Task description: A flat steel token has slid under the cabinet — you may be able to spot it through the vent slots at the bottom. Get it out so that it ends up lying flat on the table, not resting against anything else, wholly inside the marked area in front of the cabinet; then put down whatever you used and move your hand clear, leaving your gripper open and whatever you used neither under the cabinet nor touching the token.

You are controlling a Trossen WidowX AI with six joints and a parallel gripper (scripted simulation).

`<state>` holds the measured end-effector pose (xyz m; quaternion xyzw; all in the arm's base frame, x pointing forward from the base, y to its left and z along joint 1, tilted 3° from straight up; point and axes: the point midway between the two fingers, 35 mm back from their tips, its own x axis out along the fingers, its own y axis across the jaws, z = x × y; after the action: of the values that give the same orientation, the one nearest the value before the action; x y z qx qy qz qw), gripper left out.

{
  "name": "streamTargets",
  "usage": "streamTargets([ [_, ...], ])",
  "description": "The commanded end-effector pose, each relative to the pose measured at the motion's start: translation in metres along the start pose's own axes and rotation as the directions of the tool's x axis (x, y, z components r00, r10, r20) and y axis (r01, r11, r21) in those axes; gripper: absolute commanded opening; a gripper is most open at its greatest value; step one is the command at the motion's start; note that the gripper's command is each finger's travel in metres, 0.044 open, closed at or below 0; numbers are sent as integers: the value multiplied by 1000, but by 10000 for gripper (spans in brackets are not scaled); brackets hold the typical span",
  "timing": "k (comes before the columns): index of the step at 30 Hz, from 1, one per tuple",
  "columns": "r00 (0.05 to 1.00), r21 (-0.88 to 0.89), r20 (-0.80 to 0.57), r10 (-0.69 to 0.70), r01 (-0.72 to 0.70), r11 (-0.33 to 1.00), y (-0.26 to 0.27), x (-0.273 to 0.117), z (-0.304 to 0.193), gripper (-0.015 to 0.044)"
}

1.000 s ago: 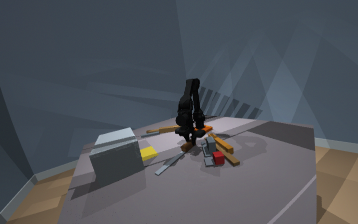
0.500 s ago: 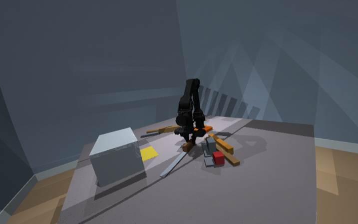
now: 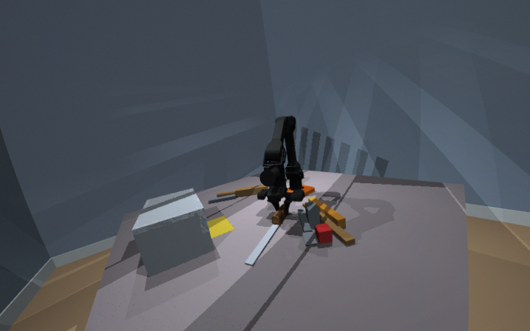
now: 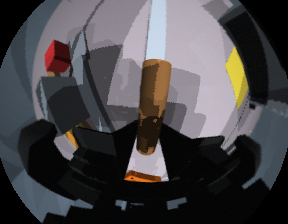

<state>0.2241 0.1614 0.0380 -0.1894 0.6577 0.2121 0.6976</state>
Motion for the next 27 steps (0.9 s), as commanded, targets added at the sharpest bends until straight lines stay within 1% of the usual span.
streamTargets([
  [1,1000,-21,2,4,-3,1000,-3,-1,0,0],
  [27,1000,-44,2,1,-1,999,-29,0,-6,0],
])
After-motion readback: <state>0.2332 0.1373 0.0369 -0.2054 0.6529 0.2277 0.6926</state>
